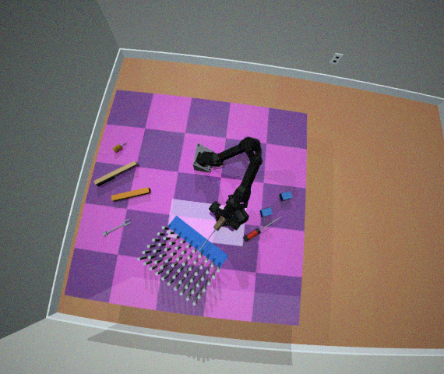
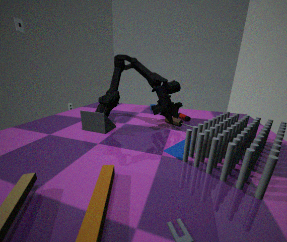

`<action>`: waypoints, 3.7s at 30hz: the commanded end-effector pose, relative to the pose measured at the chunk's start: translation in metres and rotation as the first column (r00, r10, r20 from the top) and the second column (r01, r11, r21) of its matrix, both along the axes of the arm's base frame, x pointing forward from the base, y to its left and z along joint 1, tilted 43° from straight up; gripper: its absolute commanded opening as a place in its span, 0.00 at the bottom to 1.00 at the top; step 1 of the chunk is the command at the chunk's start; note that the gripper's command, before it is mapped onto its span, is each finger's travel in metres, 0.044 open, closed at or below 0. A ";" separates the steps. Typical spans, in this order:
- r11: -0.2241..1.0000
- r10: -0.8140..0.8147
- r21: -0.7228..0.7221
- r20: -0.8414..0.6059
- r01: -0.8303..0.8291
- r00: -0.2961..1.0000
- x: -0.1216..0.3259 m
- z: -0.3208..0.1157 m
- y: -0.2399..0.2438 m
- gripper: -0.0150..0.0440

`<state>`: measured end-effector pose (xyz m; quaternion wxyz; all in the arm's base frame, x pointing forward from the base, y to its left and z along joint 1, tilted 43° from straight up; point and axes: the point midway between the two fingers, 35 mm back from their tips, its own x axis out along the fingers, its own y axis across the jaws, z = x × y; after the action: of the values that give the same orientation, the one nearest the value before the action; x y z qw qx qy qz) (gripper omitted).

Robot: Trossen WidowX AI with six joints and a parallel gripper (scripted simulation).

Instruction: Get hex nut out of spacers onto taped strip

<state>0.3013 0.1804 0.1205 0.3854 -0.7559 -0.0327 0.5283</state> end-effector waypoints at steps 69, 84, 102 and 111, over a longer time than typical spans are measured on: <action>1.000 -0.001 -0.002 0.010 0.001 1.000 0.049 -0.014 -0.011 0.25; 1.000 -0.001 -0.002 0.011 0.001 1.000 0.059 -0.017 -0.013 0.25; 1.000 -0.001 -0.002 0.011 0.001 1.000 0.070 -0.020 -0.015 0.25; 1.000 -0.001 -0.003 0.012 0.001 1.000 0.076 -0.022 -0.017 0.25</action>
<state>0.3729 0.1654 0.0970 0.3843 -0.7569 -0.0328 0.5276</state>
